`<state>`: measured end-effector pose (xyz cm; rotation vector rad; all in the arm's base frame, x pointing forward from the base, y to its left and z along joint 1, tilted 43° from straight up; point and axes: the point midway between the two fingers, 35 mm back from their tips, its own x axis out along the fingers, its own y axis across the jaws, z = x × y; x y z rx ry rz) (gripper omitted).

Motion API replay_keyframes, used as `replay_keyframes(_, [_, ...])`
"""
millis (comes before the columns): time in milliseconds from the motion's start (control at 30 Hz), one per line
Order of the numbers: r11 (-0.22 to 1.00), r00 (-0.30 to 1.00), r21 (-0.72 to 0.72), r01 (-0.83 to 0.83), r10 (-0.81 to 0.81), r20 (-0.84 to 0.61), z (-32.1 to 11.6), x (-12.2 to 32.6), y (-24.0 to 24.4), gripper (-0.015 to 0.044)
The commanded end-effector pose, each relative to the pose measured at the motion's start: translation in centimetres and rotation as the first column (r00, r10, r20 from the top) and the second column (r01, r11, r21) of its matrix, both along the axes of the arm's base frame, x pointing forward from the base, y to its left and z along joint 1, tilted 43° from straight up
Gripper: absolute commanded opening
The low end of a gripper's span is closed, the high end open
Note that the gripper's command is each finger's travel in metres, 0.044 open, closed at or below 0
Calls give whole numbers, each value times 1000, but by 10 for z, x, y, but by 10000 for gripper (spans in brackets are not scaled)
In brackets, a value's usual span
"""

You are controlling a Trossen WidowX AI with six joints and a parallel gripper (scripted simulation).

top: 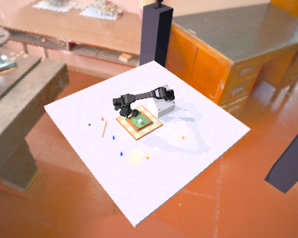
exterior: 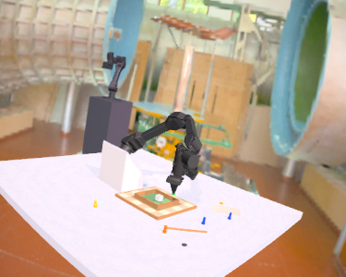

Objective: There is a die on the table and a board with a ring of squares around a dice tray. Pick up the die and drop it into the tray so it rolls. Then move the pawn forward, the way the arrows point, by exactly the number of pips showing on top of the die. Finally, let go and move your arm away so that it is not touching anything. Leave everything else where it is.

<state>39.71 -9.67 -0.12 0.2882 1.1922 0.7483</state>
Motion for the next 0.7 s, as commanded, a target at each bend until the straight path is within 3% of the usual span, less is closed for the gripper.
replay_keyframes(0, [1000,1000,-10,0,0,17,26,-6,-20,0])
replay_keyframes(233, [1000,1000,-9,0,1,16,36,-9,-24,0])
replay_keyframes(667, [1000,1000,-19,1,-1,12,51,-16,34,0])
